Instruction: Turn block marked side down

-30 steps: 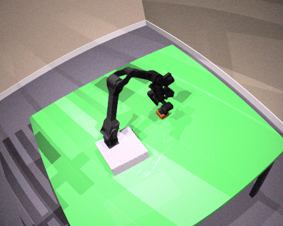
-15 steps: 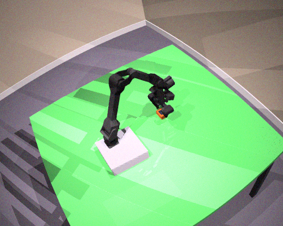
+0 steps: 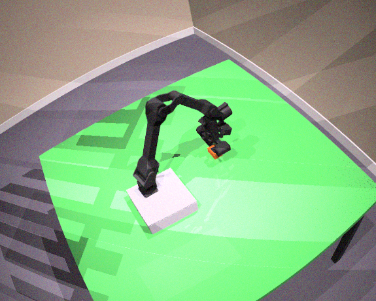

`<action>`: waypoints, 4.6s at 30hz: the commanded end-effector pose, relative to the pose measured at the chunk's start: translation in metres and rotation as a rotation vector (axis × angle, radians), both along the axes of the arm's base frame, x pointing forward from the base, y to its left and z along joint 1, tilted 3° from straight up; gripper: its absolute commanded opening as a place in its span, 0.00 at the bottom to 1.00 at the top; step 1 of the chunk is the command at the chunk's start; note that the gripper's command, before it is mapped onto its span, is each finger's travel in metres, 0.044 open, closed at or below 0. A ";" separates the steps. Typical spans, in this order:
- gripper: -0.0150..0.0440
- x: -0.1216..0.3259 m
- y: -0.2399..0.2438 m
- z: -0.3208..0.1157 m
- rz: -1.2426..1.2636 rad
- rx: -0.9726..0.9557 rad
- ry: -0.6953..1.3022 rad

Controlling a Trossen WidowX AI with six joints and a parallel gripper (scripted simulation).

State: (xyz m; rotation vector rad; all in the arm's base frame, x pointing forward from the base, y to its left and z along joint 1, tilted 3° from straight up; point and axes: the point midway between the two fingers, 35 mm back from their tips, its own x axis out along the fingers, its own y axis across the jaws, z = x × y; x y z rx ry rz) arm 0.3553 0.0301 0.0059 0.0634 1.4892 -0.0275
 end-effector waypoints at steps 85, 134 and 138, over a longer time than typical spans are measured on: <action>0.25 0.011 0.003 -0.013 -0.026 -0.047 -0.819; 0.48 -0.011 0.001 -0.011 -0.057 -0.051 -1.145; 0.65 -0.011 0.001 -0.011 -0.057 -0.051 -1.145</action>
